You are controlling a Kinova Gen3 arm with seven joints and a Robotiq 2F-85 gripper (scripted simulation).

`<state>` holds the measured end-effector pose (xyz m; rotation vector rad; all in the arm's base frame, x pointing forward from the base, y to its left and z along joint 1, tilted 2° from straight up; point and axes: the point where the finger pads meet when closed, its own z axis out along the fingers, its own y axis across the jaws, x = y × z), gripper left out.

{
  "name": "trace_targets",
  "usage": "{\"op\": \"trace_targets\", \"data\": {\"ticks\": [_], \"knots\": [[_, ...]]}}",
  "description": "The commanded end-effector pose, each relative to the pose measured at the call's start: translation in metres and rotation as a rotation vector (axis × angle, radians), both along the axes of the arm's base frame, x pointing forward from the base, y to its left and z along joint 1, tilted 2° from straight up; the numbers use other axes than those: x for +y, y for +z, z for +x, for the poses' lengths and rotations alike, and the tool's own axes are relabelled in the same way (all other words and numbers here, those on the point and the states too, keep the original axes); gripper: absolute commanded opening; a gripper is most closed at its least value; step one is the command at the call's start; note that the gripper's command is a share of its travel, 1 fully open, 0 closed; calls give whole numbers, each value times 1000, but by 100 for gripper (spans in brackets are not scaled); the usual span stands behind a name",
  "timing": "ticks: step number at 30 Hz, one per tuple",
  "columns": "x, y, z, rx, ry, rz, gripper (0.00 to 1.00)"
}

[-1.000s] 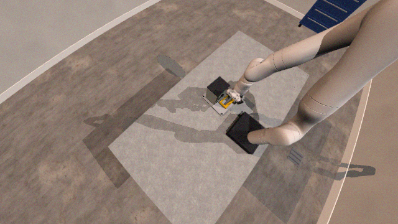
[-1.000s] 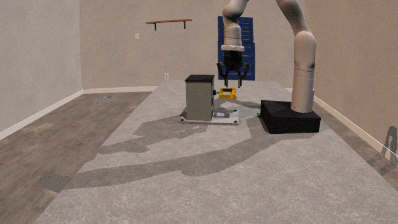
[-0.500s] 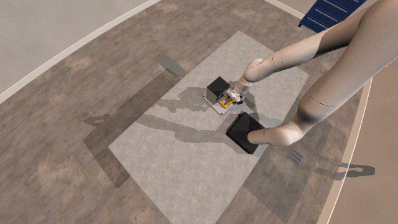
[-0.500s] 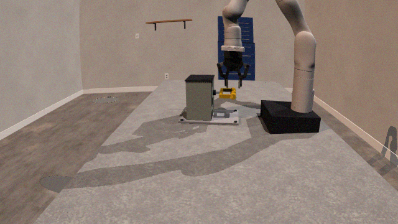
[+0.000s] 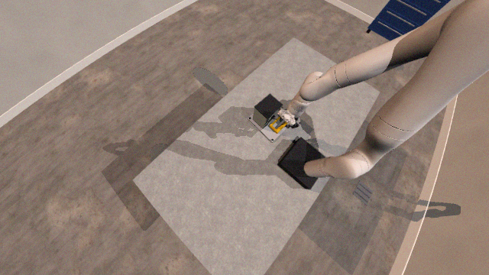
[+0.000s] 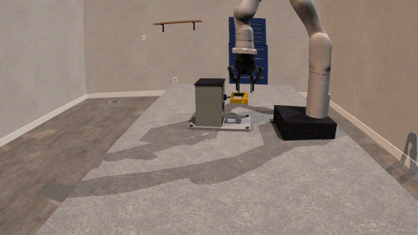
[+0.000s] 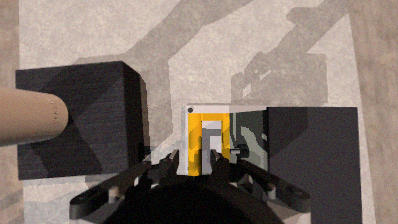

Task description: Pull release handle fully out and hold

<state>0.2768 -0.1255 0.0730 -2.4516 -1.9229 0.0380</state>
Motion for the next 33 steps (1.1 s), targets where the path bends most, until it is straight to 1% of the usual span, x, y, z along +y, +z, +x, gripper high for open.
{"op": "trace_targets", "data": {"ticks": [1,21,33], "knots": [[0,0,0,-1,0,-1,49],[0,0,0,-1,0,-1,49],[0,-4,0,-1,0,-1,49]]}}
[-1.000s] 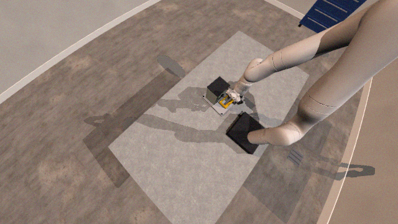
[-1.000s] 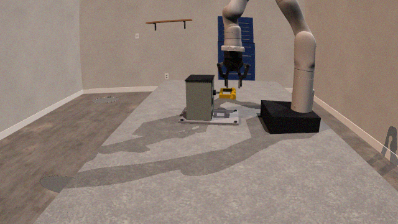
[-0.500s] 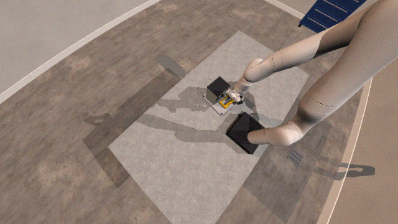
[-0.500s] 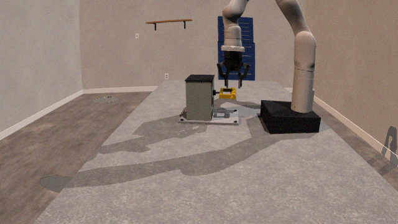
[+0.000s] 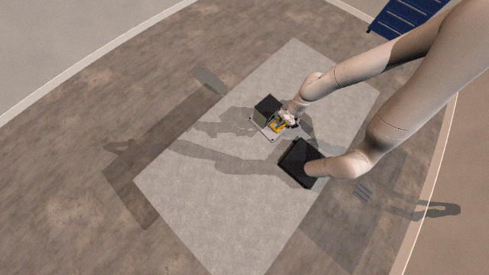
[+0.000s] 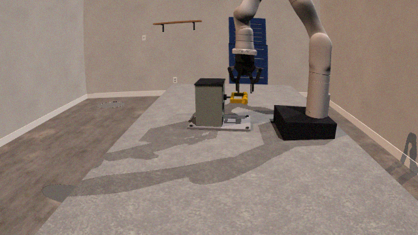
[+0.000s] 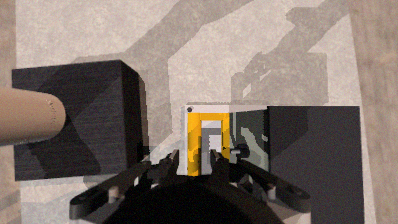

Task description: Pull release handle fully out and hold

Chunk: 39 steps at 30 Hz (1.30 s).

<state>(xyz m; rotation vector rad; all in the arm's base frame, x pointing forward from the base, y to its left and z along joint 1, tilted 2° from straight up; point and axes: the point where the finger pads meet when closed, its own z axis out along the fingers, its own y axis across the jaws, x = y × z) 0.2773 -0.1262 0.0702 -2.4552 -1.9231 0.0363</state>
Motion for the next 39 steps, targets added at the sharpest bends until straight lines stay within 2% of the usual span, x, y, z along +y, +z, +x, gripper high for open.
{"op": "trace_targets", "data": {"ticks": [1,39], "knots": [[1,-2,0,2,1,1,49],[1,-37,-1,2,1,1,49]]}}
